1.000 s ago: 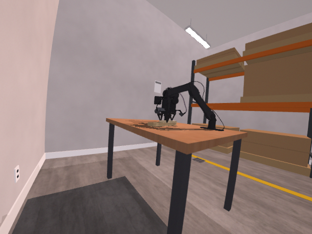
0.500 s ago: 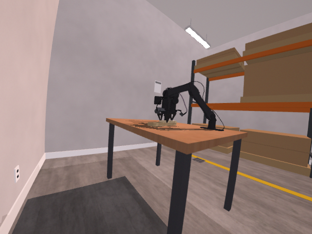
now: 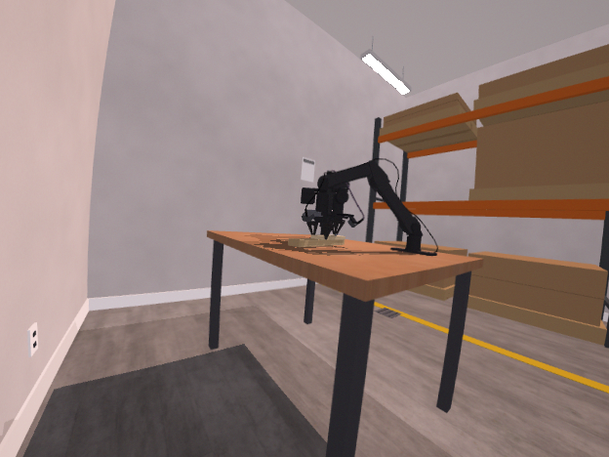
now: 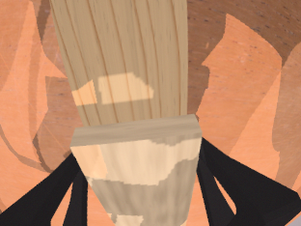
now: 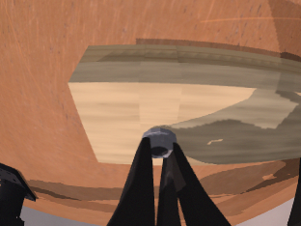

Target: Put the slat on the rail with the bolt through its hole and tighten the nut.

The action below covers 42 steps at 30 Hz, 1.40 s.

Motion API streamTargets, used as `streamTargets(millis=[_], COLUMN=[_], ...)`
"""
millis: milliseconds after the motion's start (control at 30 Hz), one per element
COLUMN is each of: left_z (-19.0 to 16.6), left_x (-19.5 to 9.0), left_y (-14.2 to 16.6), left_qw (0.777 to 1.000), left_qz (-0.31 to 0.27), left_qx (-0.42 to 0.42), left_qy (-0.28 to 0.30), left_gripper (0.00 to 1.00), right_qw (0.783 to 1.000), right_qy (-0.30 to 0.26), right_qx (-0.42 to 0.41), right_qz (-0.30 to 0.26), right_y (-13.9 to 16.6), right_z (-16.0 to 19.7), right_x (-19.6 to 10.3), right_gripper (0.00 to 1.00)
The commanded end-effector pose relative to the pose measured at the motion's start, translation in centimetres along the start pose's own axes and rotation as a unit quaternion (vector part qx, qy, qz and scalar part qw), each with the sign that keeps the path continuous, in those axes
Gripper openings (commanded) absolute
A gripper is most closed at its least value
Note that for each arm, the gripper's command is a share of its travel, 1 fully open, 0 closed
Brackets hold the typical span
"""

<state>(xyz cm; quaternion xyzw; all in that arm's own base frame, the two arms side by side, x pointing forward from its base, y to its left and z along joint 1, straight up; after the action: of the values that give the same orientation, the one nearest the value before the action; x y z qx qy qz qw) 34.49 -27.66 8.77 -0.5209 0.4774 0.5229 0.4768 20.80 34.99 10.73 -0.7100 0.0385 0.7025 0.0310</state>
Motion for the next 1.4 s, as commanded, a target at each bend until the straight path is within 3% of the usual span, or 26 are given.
streamTargets(millis=[0,333,400,633,900,967,1367], left_z=[-0.11,-0.11,-0.11,-0.11,-0.11,-0.11,-0.11], left_x=[-0.56,-0.56,-0.56,-0.56,-0.56,-0.56,-0.56], left_y=[-0.12,-0.12,-0.12,-0.12,-0.12,-0.12,-0.12], left_qw=[1.0,1.0,1.0,1.0,1.0,1.0,1.0], left_qz=[-0.006,-0.006,-0.006,-0.006,-0.006,-0.006,-0.006], left_qx=[0.0,0.0,0.0,0.0,0.0,0.0,0.0], left_qy=[0.005,0.005,0.005,0.005,0.005,0.005,0.005], left_gripper=[0.72,0.72,0.72,0.72,0.72,0.72,0.72], right_qw=[0.995,0.955,0.955,0.905,0.827,0.827,0.671], right_qy=[0.0,-0.002,-0.002,-0.003,-0.005,-0.005,-0.008], right_qx=[0.102,0.296,0.296,0.425,0.562,0.562,0.741], right_qz=[-0.006,-0.006,-0.006,-0.006,-0.006,-0.006,-0.005], right_y=[0.03,0.04,0.04,0.04,0.05,0.05,0.07], right_z=[-0.05,-0.05,-0.05,-0.06,-0.07,-0.07,-0.07], right_x=[-0.42,-0.41,-0.41,-0.41,-0.4,-0.4,-0.39], right_gripper=[0.12,0.12,0.12,0.12,0.12,0.12,0.12])
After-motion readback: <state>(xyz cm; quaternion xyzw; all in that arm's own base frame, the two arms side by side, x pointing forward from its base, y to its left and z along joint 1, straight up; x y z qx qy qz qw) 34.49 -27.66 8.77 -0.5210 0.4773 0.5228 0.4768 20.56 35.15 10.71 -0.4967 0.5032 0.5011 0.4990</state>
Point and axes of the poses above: on each arm, the point where the finger pads meet when closed, its own x axis out along the fingers, its own z axis across the jaws, y = z × x, the point moved 5 cm from there along -x, back along the fingers, and after that the axes turned 7 degrees about x, right-handed, at the moved point
